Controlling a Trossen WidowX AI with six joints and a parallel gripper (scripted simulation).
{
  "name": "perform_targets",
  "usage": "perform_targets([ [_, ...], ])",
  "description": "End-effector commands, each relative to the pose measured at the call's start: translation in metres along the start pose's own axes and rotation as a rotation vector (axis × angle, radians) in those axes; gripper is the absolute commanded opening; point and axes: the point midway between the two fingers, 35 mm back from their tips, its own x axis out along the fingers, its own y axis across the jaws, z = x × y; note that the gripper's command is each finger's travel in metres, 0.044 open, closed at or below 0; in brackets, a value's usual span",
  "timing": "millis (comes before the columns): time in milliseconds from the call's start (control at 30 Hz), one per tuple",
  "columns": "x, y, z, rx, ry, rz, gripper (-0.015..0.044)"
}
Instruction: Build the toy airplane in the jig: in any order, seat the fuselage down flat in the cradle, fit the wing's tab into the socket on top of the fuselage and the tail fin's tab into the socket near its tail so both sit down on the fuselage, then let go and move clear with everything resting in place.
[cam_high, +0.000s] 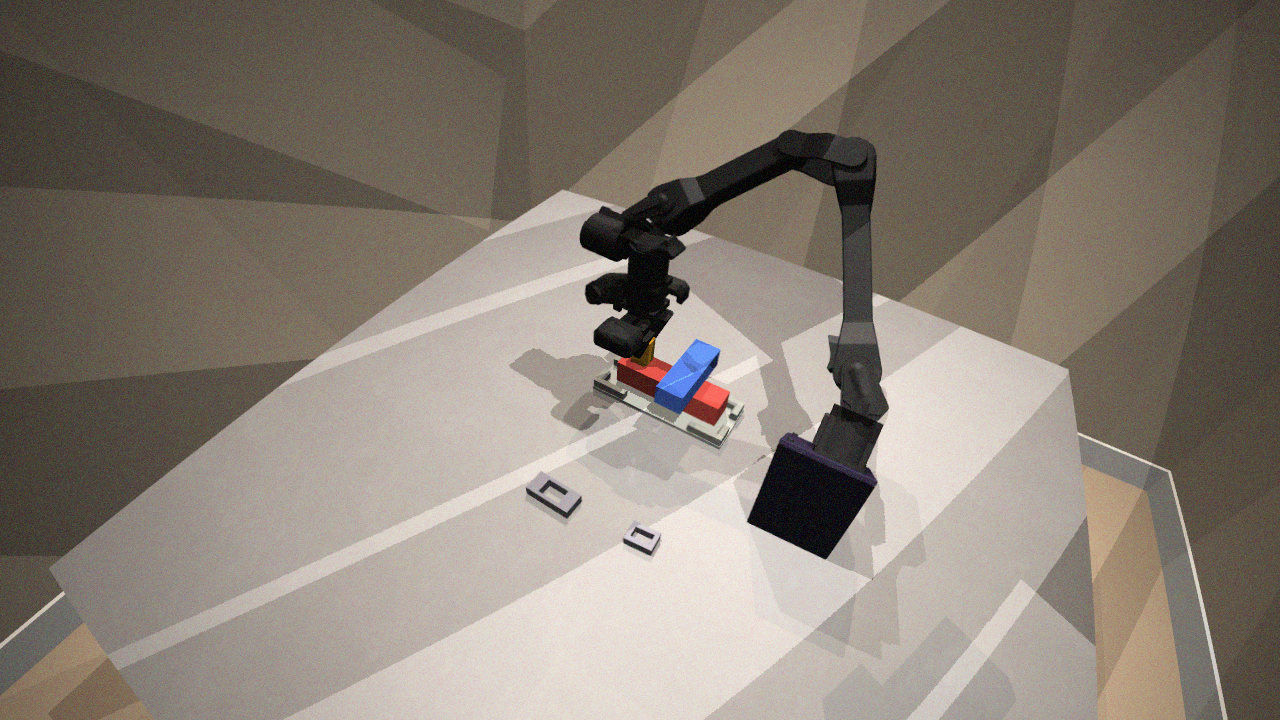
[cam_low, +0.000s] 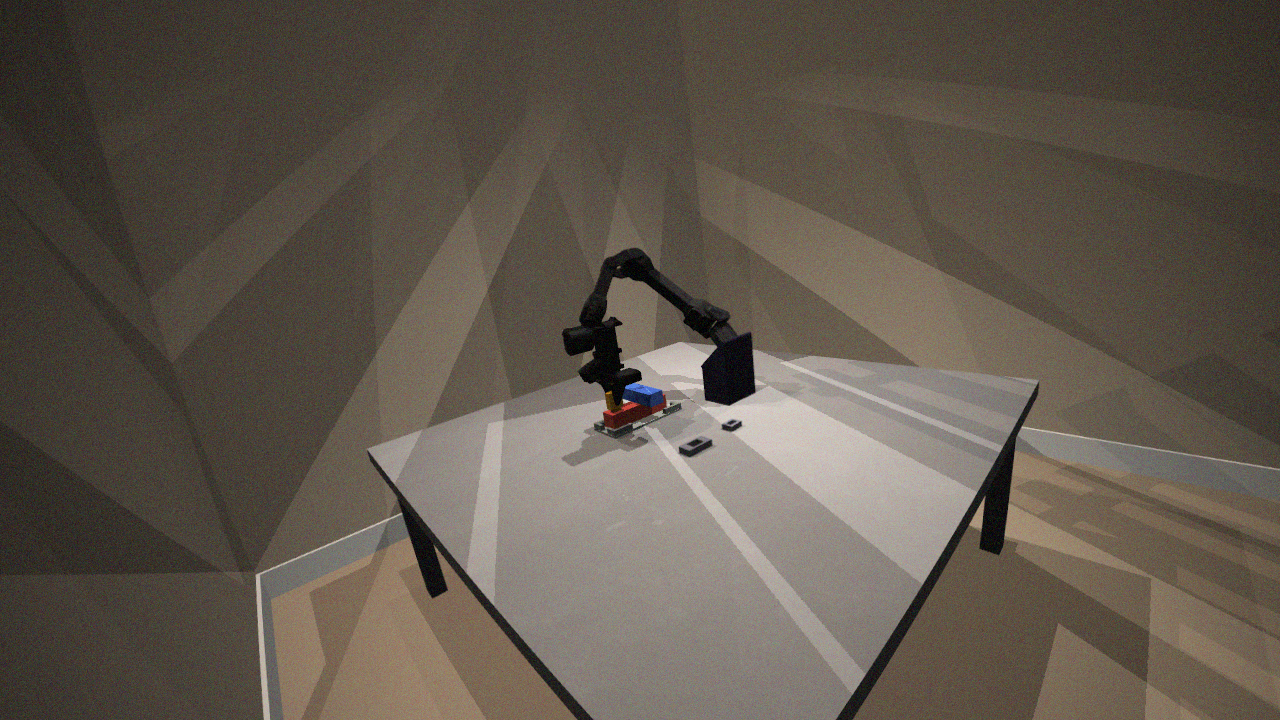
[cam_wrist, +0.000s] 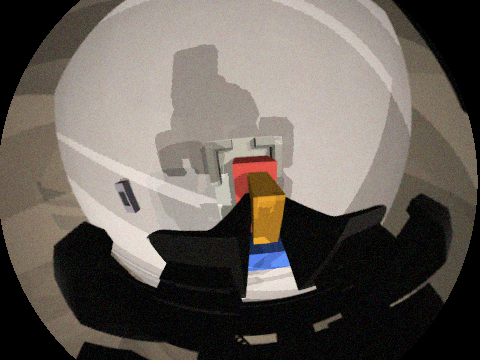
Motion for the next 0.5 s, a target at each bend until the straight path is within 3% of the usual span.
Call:
perform_targets([
  [0, -0.0002, -0.0002, 0.0002, 0.001, 0.000, 0.000, 0.0131],
  [167, -0.0002, -0.0002, 0.0002, 0.001, 0.000, 0.000, 0.0260],
  [467, -0.0092, 0.0003, 0.0012, 0.000, 0.001, 0.002, 0.0260],
])
